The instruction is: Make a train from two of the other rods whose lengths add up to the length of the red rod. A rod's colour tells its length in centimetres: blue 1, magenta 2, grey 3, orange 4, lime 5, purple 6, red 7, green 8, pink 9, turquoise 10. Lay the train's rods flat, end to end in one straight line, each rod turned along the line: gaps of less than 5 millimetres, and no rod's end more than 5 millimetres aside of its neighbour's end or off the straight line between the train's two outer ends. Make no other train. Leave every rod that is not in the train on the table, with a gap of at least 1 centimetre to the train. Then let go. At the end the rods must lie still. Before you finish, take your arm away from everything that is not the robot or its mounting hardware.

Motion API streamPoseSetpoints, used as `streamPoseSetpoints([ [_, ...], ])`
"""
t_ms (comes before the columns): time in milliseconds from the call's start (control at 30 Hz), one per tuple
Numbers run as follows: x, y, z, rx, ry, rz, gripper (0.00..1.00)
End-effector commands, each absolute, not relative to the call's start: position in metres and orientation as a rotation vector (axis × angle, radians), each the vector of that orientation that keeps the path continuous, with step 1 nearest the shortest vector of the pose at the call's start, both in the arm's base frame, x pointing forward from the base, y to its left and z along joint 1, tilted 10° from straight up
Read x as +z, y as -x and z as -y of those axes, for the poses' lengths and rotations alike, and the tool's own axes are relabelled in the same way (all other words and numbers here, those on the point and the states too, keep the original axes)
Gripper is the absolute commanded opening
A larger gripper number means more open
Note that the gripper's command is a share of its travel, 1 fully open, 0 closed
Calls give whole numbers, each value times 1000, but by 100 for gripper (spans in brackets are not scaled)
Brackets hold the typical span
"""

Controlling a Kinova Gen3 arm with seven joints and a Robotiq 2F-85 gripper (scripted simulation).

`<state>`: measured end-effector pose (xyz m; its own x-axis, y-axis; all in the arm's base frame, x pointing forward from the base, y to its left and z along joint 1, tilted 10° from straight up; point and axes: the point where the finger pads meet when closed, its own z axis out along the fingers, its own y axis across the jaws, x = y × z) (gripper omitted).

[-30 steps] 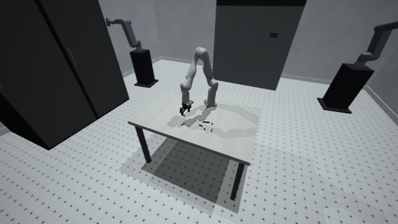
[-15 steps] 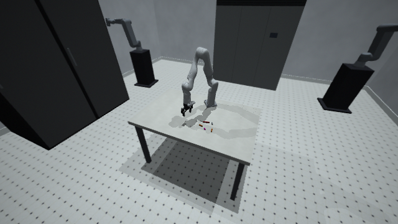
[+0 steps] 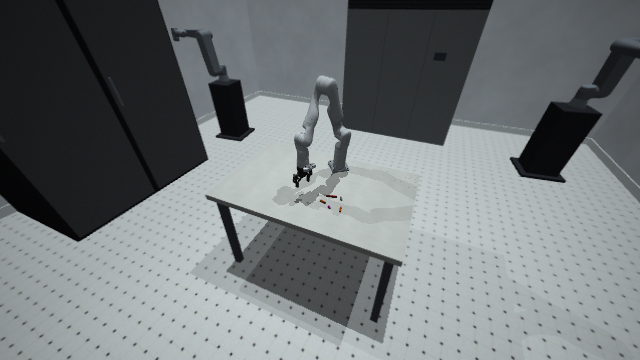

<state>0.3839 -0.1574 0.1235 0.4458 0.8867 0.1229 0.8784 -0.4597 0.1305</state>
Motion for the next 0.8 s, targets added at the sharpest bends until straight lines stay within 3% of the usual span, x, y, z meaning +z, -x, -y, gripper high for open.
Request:
streamPoseSetpoints([
  [0, 124, -385, 153, 269, -2624, -1616, 100],
  [767, 123, -385, 138, 273, -2658, -1572, 100],
])
